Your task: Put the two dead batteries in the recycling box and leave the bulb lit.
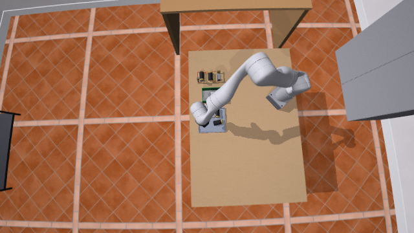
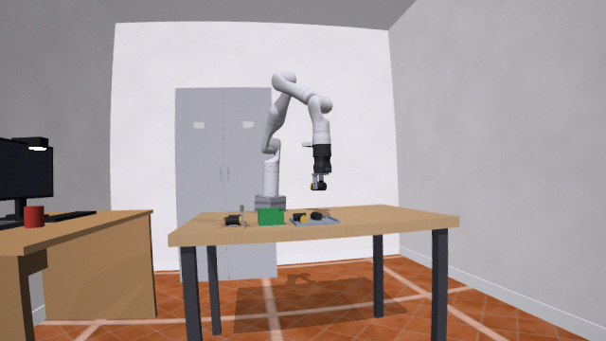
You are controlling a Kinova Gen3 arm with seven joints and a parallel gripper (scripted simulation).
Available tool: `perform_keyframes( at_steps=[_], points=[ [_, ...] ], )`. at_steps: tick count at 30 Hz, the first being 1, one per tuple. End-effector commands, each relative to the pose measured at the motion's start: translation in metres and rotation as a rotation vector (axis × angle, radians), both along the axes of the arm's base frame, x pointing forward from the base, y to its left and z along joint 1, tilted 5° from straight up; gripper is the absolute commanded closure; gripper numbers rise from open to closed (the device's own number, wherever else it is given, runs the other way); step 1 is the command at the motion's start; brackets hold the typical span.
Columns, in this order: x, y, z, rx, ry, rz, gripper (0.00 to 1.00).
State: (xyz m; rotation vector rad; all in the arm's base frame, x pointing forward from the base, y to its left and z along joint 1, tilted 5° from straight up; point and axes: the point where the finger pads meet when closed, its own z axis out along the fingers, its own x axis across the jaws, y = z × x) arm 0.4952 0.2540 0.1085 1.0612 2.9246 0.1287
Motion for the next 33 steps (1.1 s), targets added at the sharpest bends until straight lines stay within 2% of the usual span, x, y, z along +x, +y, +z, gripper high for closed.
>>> perform_keyframes(
  at_steps=[1,11,33],
  points=[
    [0.0006,0.0007,0.0013,0.002,-0.002,-0.018,0.43],
    [0.0006,0.0007,0.0013,0.007,0.005,-0.113,0.43],
    [0.0006,0.0007,0.0014,0.025,0.027,-0.439,0.43]
  ],
)
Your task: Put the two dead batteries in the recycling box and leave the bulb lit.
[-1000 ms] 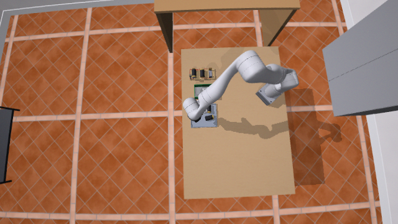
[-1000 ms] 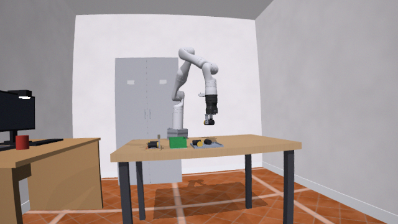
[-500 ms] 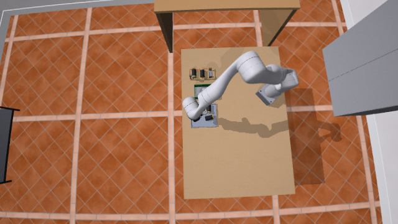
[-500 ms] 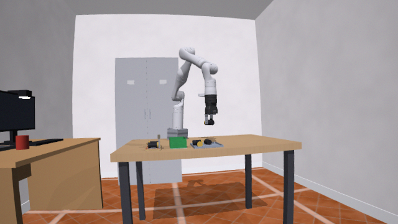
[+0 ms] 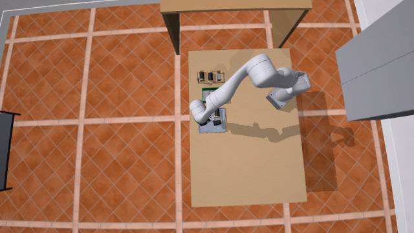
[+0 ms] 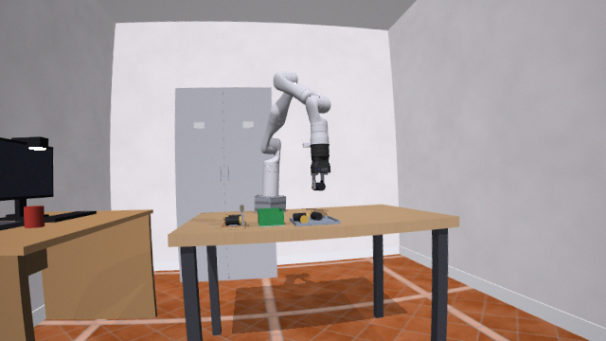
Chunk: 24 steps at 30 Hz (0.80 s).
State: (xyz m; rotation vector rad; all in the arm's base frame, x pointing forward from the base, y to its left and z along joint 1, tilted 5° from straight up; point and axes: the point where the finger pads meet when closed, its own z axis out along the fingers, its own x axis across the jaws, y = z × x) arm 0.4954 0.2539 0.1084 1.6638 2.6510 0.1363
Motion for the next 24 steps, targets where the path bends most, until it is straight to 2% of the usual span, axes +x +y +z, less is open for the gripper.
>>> perform_keyframes(
  at_steps=[1,10,24],
  points=[
    [0.0004,0.0008,0.0015,0.002,-0.001,-0.035,0.43],
    [0.0004,0.0008,0.0015,0.01,0.009,-0.175,0.43],
    [0.0003,0.0008,0.0015,0.026,0.03,-0.478,0.43]
  ],
)
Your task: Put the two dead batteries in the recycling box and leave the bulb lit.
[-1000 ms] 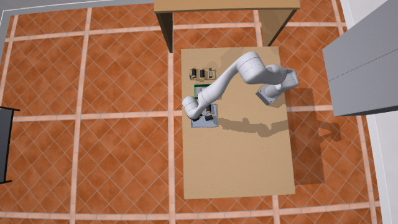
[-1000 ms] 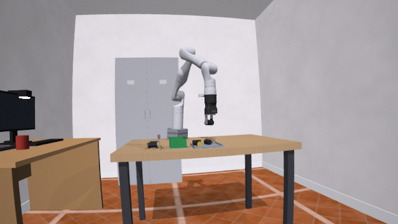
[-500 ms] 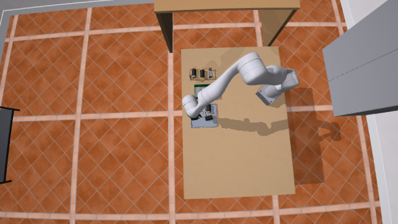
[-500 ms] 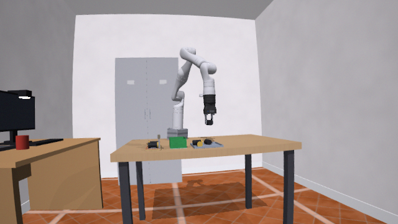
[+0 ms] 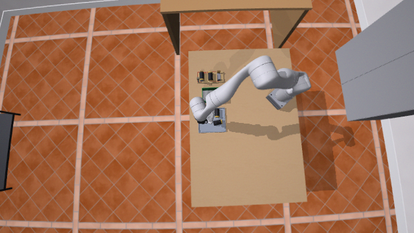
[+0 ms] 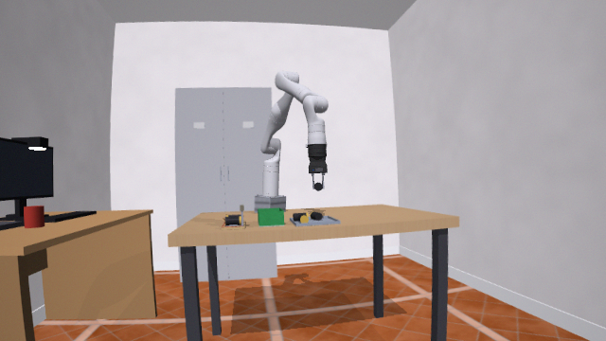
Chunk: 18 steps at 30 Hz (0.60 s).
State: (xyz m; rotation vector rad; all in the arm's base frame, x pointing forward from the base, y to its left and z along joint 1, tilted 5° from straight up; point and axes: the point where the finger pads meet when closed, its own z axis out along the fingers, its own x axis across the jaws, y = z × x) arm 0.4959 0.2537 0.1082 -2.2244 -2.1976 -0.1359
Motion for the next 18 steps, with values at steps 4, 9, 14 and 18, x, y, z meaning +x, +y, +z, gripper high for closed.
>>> perform_keyframes(
  at_steps=[4,9,14,18],
  points=[
    [-0.0001,0.0011,0.0017,0.003,0.001,-0.063,0.43],
    [-0.0001,0.0011,0.0017,0.009,0.009,-0.175,0.43],
    [-0.0001,0.0011,0.0017,0.015,0.016,-0.287,0.43],
    [-0.0001,0.0011,0.0017,0.02,0.023,-0.377,0.43]
  ],
)
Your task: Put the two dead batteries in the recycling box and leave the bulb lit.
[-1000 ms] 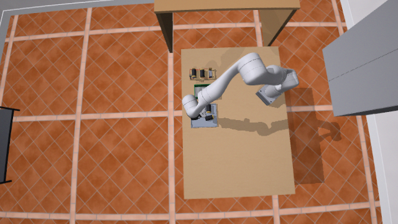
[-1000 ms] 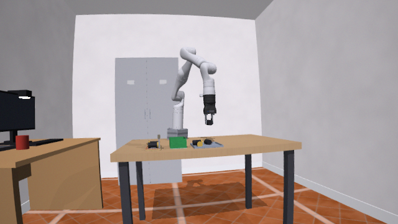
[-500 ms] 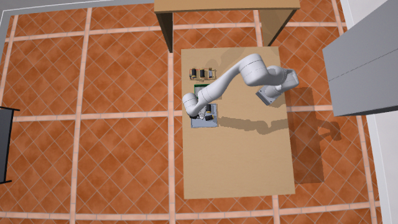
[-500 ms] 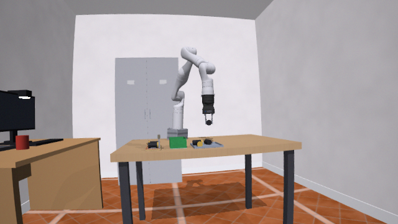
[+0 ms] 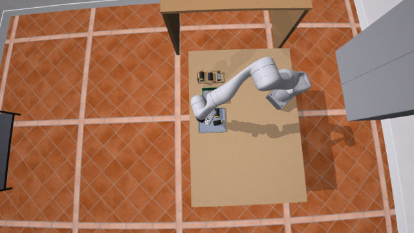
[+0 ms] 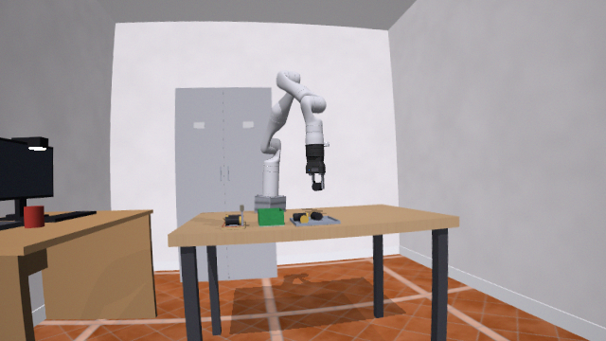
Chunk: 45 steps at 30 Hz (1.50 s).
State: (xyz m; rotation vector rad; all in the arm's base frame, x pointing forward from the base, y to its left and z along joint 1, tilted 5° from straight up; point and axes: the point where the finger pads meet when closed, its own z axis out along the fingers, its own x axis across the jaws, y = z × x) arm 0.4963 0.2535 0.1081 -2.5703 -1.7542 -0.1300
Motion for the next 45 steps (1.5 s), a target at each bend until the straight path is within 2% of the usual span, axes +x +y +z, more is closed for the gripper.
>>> perform_keyframes(
  at_steps=[1,17,45],
  points=[
    [-0.0005,0.0013,0.0018,0.0,-0.002,-0.017,0.43],
    [-0.0005,0.0013,0.0018,0.018,0.02,-0.334,0.43],
    [-0.0005,0.0013,0.0018,0.04,0.048,-0.737,0.43]
  ],
)
